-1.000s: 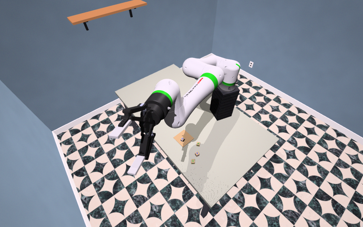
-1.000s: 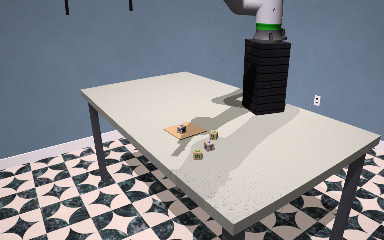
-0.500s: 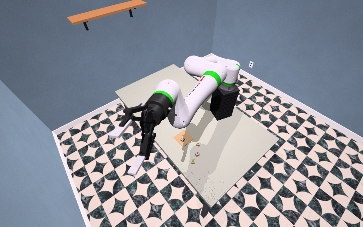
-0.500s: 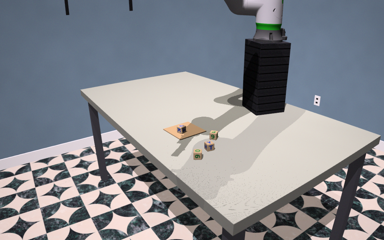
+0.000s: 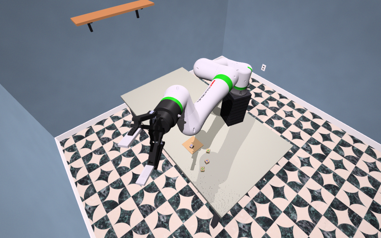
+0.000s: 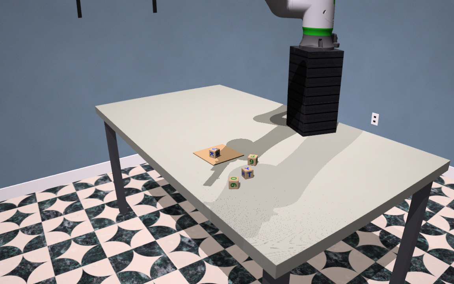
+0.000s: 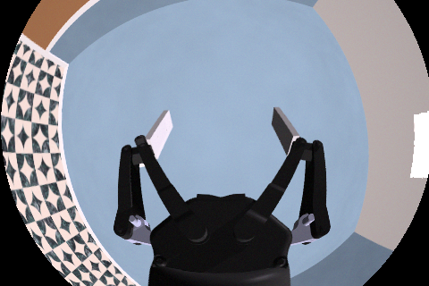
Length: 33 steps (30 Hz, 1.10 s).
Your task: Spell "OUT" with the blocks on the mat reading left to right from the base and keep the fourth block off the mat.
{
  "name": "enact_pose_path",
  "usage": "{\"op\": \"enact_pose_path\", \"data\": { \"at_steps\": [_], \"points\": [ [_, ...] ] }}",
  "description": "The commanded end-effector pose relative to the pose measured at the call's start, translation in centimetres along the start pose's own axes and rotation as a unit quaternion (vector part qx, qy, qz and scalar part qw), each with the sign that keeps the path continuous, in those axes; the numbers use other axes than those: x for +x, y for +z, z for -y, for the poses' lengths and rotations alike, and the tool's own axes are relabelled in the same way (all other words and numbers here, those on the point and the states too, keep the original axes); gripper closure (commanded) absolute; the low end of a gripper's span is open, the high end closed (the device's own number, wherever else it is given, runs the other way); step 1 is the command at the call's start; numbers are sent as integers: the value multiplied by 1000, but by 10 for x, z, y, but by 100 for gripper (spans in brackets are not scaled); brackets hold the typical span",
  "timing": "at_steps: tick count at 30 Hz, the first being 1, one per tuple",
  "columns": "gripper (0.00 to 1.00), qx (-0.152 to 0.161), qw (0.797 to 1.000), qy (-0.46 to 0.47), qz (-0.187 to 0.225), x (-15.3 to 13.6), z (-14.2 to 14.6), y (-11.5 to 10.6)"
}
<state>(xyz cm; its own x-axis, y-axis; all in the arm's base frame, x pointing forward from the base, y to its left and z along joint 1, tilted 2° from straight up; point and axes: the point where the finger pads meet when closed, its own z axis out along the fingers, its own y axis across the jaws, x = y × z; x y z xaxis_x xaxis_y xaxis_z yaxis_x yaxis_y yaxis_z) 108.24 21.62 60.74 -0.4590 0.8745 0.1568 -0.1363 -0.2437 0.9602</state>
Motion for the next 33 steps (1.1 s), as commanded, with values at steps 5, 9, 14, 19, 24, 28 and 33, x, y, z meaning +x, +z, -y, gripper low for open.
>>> {"op": "enact_pose_path", "data": {
  "at_steps": [5, 9, 14, 19, 24, 28, 33],
  "points": [
    [0, 35, 995, -64, -70, 44, 59, -5],
    [0, 35, 995, -64, -70, 44, 59, -5],
    [0, 35, 995, -64, -70, 44, 59, -5],
    [0, 35, 995, -64, -70, 44, 59, -5],
    [0, 58, 988, -97, -106, 65, 98, -13],
    [0, 58, 988, -97, -106, 65, 98, -13],
    [0, 58, 988, -97, -106, 65, 98, -13]
  ]
}}
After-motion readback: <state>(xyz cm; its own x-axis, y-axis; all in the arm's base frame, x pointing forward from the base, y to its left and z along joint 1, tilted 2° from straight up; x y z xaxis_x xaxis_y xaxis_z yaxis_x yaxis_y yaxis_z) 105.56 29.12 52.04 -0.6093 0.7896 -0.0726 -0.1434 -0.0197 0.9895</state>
